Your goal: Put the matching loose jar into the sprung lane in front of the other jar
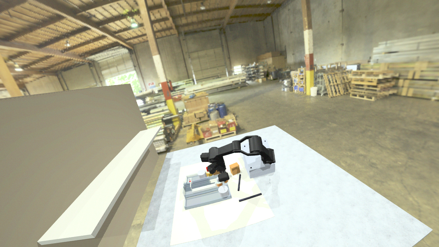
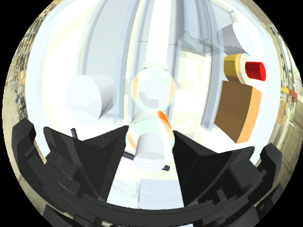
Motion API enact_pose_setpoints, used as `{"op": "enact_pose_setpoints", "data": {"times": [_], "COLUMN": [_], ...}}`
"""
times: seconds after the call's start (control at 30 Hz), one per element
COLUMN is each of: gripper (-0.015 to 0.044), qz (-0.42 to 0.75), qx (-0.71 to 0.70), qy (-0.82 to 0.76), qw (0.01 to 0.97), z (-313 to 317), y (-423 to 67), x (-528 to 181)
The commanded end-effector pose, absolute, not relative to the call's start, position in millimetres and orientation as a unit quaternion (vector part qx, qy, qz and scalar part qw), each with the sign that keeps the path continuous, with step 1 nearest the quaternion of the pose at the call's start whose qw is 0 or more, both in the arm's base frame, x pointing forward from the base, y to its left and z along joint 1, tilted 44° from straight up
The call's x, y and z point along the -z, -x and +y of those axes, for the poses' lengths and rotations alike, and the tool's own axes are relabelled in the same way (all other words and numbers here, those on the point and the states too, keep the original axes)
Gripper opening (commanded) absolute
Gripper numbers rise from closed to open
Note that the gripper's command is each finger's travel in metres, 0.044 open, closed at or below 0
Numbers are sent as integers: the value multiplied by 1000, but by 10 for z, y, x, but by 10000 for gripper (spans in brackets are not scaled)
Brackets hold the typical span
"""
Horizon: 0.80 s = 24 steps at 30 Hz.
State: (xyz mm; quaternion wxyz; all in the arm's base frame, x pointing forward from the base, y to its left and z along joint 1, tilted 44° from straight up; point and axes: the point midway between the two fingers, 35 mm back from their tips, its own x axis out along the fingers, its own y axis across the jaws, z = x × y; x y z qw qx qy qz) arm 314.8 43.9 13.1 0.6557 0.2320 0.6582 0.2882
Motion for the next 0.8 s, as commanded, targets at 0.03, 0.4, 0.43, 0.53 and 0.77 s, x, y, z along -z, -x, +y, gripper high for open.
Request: {"op": "enact_pose_setpoints", "data": {"times": [0.03, 0.4, 0.43, 0.53, 0.77], "gripper": [0, 0, 0, 0, 0], "qz": [646, 646, 646, 646, 646], "qx": [-291, -291, -291, -291, -291], "qy": [-230, -230, -230, -230, -230], "qw": [667, 667, 667, 667, 667], "z": [430, 430, 430, 430, 430], "y": [-3271, -3311, -3315, -3326, -3351], "x": [-187, -198, -198, -201, -208]}}
